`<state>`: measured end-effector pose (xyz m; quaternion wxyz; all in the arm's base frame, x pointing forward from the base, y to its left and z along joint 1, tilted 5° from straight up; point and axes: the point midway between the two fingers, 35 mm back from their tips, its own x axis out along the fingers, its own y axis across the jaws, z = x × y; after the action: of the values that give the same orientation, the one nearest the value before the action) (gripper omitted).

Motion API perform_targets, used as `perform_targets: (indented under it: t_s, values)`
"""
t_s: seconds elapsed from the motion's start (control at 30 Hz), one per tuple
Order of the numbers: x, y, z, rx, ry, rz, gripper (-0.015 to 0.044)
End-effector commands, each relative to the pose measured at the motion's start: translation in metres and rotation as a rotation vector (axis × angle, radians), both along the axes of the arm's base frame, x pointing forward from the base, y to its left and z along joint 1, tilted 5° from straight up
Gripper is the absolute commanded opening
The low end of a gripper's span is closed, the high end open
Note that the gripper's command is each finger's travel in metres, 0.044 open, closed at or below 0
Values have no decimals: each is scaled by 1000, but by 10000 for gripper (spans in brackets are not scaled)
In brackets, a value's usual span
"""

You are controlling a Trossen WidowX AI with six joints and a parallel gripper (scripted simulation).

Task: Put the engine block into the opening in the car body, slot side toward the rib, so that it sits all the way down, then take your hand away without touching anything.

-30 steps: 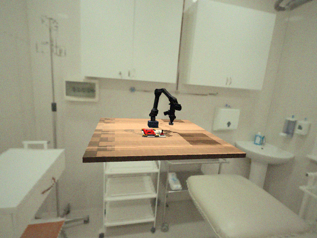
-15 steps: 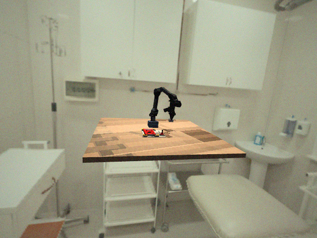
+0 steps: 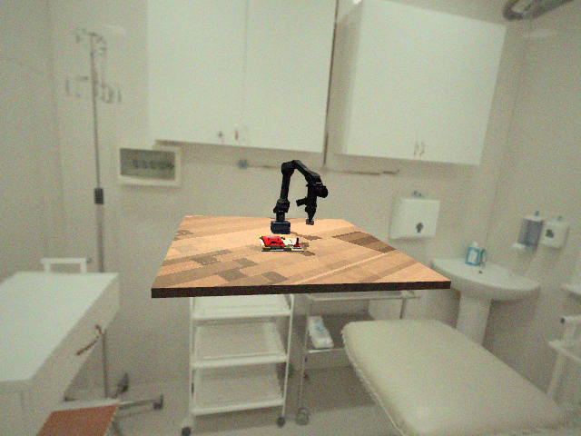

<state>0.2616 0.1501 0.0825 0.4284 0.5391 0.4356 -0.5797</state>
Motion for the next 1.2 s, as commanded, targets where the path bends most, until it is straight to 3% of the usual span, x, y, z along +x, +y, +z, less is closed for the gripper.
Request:
perform_targets:
  t_s: [0.0, 1.17]
  values:
    - [7, -11, -4, -3, 3, -74, 0]
    - [59, -97, -32, -38, -19, -611, 0]
